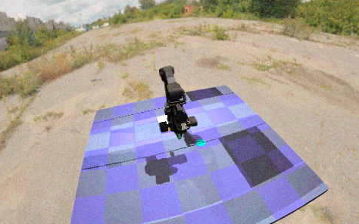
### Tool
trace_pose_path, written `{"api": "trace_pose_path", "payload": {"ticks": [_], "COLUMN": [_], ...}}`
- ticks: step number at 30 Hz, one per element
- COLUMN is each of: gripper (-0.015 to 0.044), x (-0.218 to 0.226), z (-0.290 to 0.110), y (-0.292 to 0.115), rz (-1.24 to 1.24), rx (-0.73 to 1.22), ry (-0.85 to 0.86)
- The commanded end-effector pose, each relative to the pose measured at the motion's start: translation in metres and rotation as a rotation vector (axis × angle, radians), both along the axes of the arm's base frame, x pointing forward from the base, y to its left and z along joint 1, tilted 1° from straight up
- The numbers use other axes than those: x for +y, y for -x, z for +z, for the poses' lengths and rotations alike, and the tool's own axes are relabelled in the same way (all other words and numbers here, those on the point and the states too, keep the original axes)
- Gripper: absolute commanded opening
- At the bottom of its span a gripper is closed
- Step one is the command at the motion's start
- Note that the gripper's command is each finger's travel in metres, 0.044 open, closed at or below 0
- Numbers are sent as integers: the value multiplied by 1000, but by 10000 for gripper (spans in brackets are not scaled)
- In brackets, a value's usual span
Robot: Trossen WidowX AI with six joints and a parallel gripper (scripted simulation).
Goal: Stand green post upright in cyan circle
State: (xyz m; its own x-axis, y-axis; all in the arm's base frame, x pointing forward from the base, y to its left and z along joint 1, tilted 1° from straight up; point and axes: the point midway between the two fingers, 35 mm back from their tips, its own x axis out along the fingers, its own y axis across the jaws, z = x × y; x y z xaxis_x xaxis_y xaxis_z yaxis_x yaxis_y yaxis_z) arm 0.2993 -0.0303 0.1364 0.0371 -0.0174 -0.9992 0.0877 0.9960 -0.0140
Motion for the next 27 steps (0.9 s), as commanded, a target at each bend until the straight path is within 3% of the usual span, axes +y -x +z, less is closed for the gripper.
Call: {"api": "trace_pose_path", "payload": {"ticks": [1,27], "gripper": [23,23], "x": [12,81], "z": [2,5], "y": [2,16], "rz": [94,660], "rx": [0,16], "ry": [1,5]}}
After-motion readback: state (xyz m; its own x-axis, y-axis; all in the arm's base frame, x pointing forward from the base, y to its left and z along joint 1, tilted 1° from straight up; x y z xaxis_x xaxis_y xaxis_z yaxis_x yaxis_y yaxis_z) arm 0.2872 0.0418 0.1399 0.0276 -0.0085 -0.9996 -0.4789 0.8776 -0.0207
